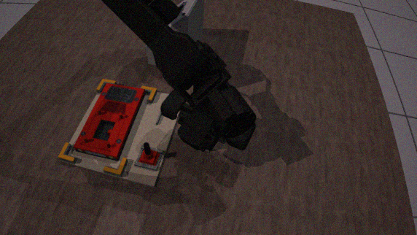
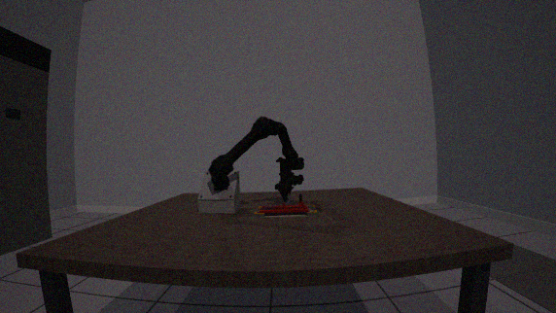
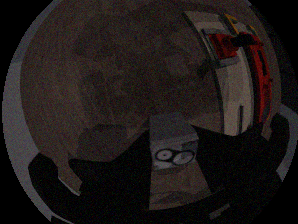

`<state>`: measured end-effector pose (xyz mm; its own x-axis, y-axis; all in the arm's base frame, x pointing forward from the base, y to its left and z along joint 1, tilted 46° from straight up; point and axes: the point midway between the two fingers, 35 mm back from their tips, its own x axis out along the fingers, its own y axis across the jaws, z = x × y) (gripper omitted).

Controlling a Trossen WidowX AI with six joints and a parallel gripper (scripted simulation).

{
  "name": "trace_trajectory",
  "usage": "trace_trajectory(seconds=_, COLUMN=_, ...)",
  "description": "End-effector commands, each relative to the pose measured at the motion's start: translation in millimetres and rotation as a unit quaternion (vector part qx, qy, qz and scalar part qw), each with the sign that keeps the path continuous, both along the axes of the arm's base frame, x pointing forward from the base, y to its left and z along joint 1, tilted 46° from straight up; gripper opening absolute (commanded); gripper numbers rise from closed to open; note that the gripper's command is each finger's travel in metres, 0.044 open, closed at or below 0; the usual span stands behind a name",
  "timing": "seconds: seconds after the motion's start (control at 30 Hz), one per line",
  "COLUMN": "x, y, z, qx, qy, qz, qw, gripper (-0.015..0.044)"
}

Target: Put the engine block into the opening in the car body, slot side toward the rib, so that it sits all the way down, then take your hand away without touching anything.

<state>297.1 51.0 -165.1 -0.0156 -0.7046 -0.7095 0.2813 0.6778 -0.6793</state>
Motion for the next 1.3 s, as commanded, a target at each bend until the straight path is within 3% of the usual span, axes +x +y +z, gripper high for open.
trace_trajectory(seconds=0.0, x=-0.8, y=-1.1, z=-0.5, qx=-0.002, qy=0.003, qz=0.002, qw=1.000, gripper=0.0105)
trace_trajectory(seconds=0.13, x=0.3, y=2.4, z=2.0, qx=-0.002, qy=0.003, qz=0.002, qw=1.000, gripper=0.0000)
trace_trajectory(seconds=1.27, x=6.5, y=82.3, z=71.2, qx=0.004, qy=0.004, qz=0.004, qw=1.000, gripper=0.0000)
